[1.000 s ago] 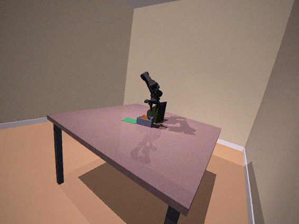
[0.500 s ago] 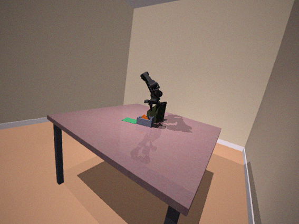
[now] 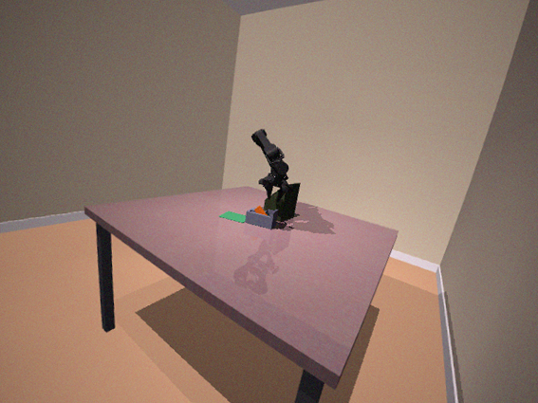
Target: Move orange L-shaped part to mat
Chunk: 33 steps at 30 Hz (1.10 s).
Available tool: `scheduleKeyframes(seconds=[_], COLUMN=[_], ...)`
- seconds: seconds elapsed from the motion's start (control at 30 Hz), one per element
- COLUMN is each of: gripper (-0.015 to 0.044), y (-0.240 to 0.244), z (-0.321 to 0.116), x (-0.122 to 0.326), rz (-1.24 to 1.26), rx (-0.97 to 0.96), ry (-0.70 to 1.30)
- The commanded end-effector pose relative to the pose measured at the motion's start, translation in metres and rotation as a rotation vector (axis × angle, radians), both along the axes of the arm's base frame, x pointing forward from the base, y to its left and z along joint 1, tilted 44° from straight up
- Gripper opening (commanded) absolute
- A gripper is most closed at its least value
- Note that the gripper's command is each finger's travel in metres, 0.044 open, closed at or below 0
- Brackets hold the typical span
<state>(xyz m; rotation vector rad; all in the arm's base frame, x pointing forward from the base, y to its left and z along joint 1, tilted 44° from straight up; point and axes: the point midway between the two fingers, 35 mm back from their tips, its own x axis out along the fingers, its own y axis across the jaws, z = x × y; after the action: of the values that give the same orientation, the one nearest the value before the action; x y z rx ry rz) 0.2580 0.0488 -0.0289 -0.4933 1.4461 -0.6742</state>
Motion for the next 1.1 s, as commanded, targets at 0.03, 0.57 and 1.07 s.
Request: scheduleKeyframes(seconds=[0.03, 0.57, 1.07], gripper=[0.0280, 0.0280, 0.0280], y=[-0.016, -0.044, -0.069], z=[0.018, 0.041, 0.015], x=[0.010, 0.019, 0.019], rz=[-0.352, -0.900, -0.899], rx=[-0.005, -0.020, -0.021], ry=[-0.329, -0.838, -0.839])
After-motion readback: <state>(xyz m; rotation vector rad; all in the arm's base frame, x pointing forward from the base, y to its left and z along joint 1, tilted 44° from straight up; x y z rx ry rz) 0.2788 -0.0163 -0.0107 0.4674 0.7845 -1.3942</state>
